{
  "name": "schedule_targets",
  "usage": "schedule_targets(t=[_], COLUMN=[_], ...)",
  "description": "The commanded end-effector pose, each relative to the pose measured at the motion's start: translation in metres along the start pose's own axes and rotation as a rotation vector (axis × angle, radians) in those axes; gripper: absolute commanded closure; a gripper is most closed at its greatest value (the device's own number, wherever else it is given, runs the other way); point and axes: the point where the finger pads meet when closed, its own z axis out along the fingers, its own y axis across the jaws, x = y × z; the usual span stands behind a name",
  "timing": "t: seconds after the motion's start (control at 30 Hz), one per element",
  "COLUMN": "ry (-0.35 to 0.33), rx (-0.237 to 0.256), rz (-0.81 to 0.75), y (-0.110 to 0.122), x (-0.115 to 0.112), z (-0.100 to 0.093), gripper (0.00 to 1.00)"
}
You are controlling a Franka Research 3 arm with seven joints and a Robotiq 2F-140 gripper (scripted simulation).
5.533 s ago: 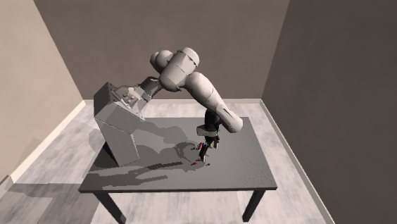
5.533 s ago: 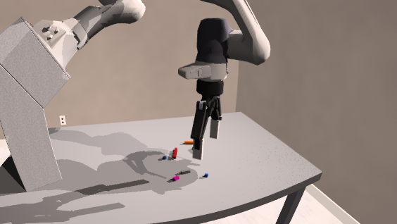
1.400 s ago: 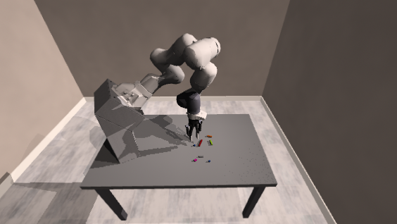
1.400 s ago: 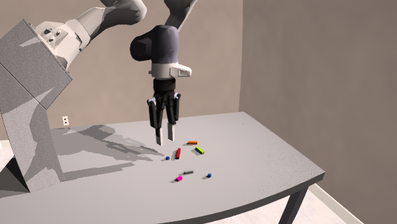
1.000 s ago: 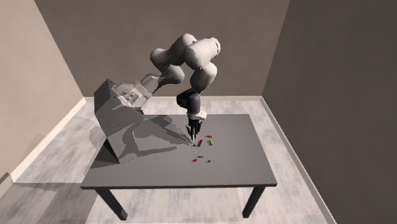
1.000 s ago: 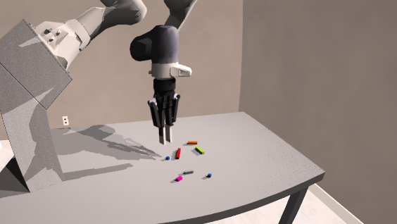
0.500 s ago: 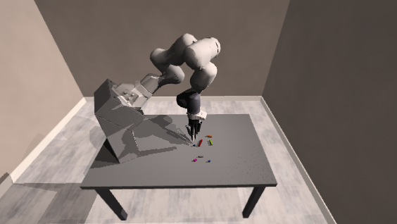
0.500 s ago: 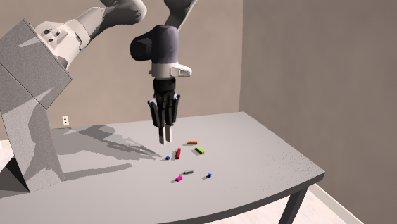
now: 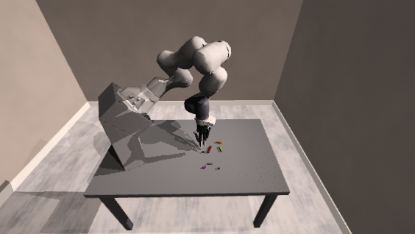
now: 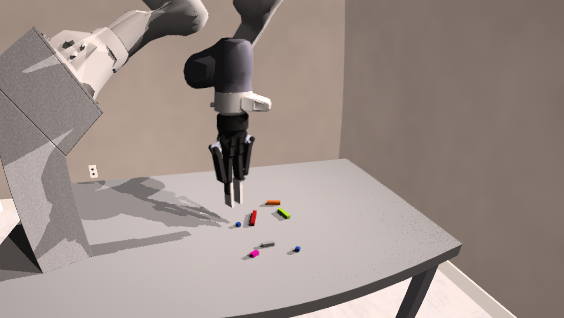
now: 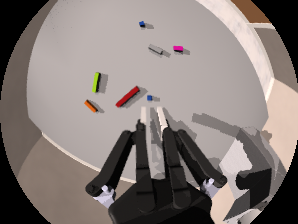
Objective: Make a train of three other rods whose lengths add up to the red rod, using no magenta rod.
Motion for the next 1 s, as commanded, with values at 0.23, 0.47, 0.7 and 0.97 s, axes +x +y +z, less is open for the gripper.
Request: schedule_targets(t=[0.23, 0.47, 0.7, 0.97], ry=[0.005, 0.005, 0.005, 0.005], rx=[0.005, 0.005, 0.005, 0.005], rz=[-0.009, -0.009, -0.009, -0.009], y=[-0.002, -0.002, -0.002, -0.002], x=[0.002, 0.001, 0.001, 0.001], z=[0.01, 0.021, 0.029, 0.04], gripper=[0.85, 0.85, 0.85, 0.85])
